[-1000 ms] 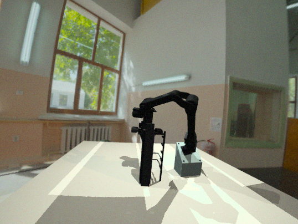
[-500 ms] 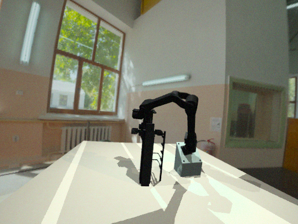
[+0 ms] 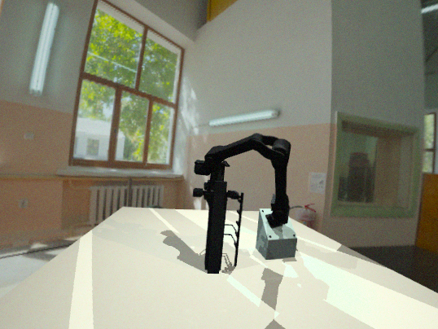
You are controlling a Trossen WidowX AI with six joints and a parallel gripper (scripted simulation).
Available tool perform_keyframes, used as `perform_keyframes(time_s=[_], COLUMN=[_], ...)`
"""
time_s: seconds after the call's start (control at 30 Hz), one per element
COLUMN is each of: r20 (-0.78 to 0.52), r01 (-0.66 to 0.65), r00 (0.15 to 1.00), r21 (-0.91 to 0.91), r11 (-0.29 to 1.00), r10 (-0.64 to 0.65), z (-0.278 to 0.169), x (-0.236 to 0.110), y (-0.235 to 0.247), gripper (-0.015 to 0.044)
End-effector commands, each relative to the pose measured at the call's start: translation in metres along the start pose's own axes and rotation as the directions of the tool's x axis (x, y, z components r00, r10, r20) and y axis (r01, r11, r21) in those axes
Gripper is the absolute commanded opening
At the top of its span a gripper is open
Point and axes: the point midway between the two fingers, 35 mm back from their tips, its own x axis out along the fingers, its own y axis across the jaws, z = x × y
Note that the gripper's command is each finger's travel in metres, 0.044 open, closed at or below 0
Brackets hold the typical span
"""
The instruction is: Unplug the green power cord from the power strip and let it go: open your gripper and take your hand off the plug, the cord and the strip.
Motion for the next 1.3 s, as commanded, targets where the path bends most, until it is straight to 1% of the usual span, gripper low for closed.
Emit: perform_keyframes(time_s=[0.0,0.77,0.87,1.2,1.27], r20=[0.012,0.013,0.007,0.007,0.009], r01=[-0.004,-0.005,-0.005,-0.005,-0.005], r00=[1.0,1.0,1.0,1.0,1.0], r21=[0.0,0.004,0.005,0.005,0.005], r11=[1.0,1.0,1.0,1.0,1.0], r10=[0.004,0.005,0.005,0.005,0.005], z=[0.013,0.05,0.042,0.042,0.05], x=[-0.002,-0.007,-0.003,-0.003,-0.005], y=[0.001,0.001,-0.001,-0.001,0.0], gripper=[0.0,0.0,0.0079,0.0341,0.0394])
